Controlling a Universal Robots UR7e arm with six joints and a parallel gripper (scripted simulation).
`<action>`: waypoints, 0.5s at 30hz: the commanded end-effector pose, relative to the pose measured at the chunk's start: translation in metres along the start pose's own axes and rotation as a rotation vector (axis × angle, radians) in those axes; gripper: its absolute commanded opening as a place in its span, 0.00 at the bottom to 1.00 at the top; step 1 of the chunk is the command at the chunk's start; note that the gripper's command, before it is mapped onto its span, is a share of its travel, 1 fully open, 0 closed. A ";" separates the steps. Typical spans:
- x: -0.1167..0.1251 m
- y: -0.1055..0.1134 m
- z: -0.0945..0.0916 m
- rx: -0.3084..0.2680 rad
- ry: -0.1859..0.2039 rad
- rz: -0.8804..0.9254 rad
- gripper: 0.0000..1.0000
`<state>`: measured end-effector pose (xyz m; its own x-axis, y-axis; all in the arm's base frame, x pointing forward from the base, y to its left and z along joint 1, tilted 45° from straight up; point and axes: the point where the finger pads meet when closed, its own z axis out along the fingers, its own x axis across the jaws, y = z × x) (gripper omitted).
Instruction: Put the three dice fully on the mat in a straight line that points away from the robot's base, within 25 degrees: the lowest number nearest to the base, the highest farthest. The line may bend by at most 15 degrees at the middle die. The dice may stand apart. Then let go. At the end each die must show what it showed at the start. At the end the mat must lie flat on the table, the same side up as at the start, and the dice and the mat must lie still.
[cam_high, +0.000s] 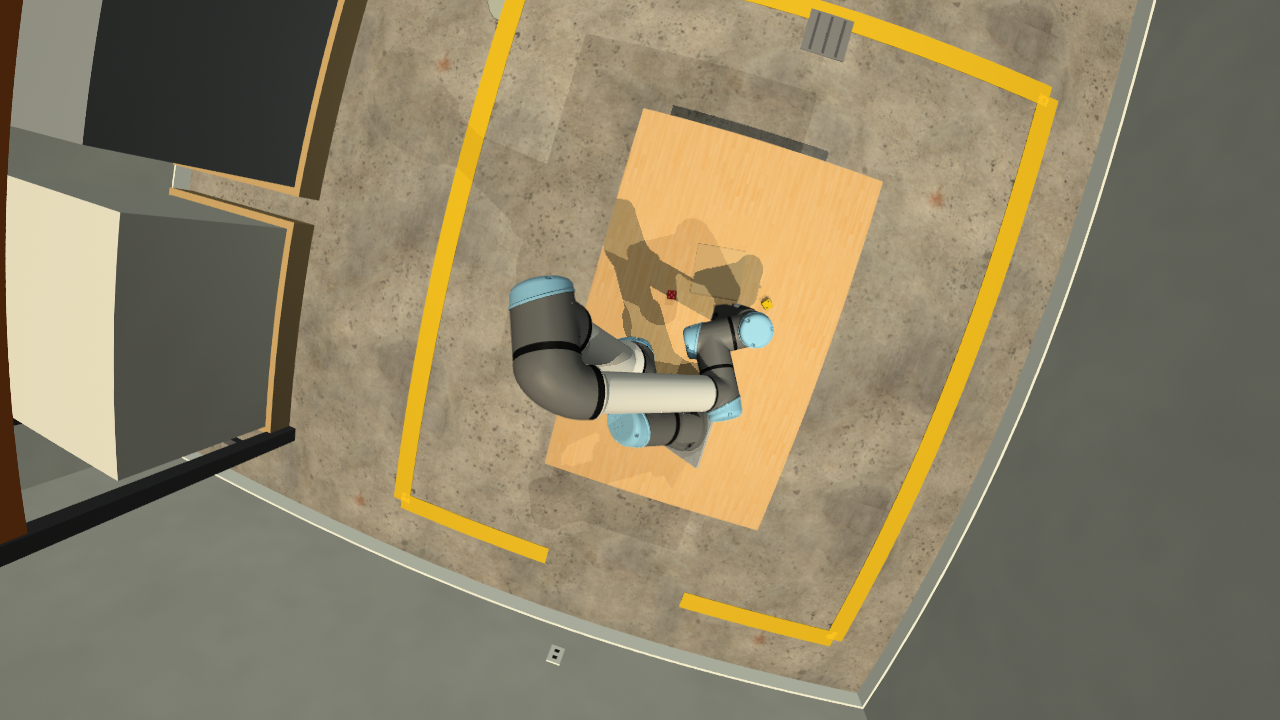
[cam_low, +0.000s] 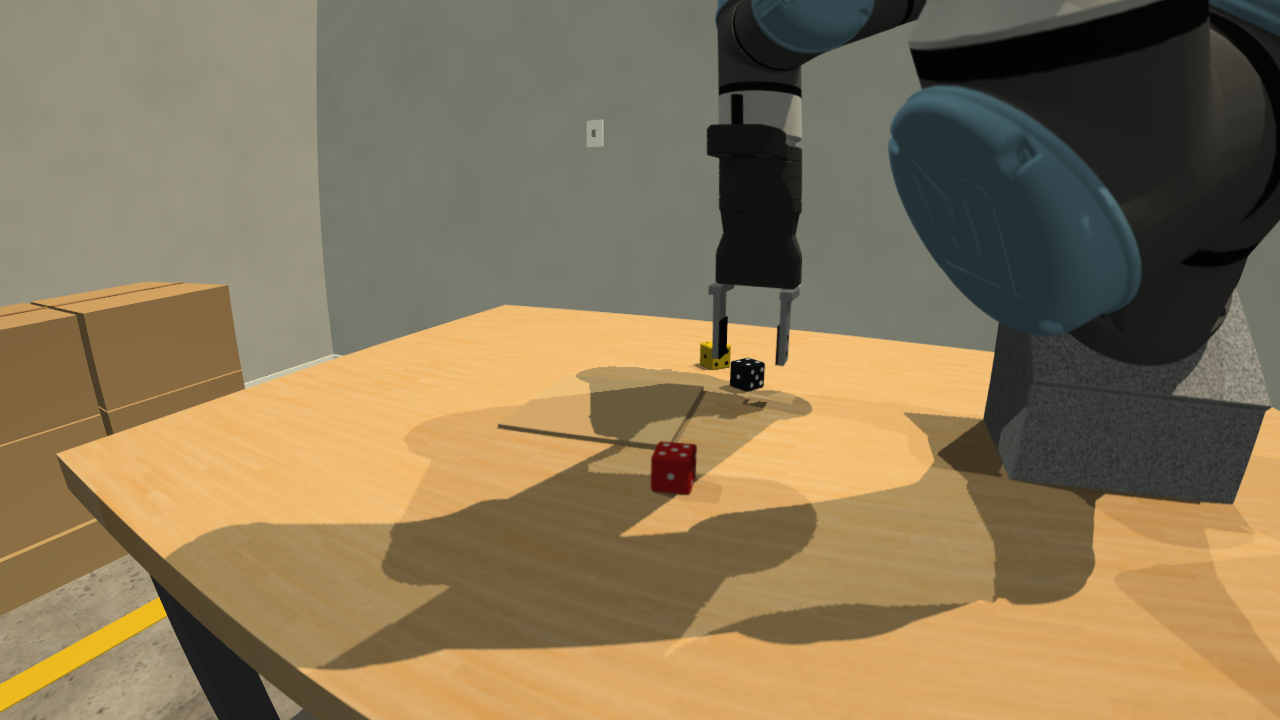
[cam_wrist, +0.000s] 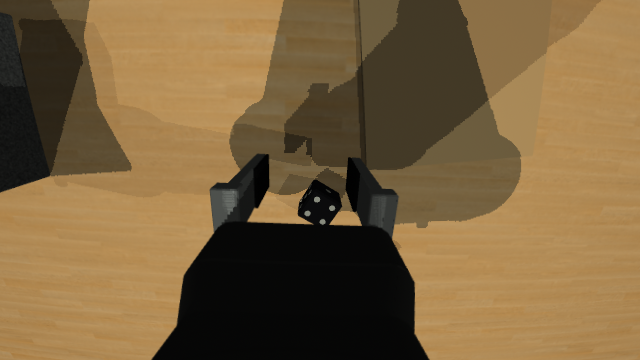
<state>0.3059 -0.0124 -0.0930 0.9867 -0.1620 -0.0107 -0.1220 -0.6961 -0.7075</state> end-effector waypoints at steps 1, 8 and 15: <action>-0.001 -0.019 0.001 0.002 -0.001 0.001 1.00; -0.002 -0.047 0.001 0.002 -0.001 0.001 1.00; -0.002 -0.069 0.001 0.002 -0.001 0.001 1.00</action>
<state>0.3110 0.0226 -0.0571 0.9872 -0.1591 -0.0074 -0.1180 -0.6993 -0.7050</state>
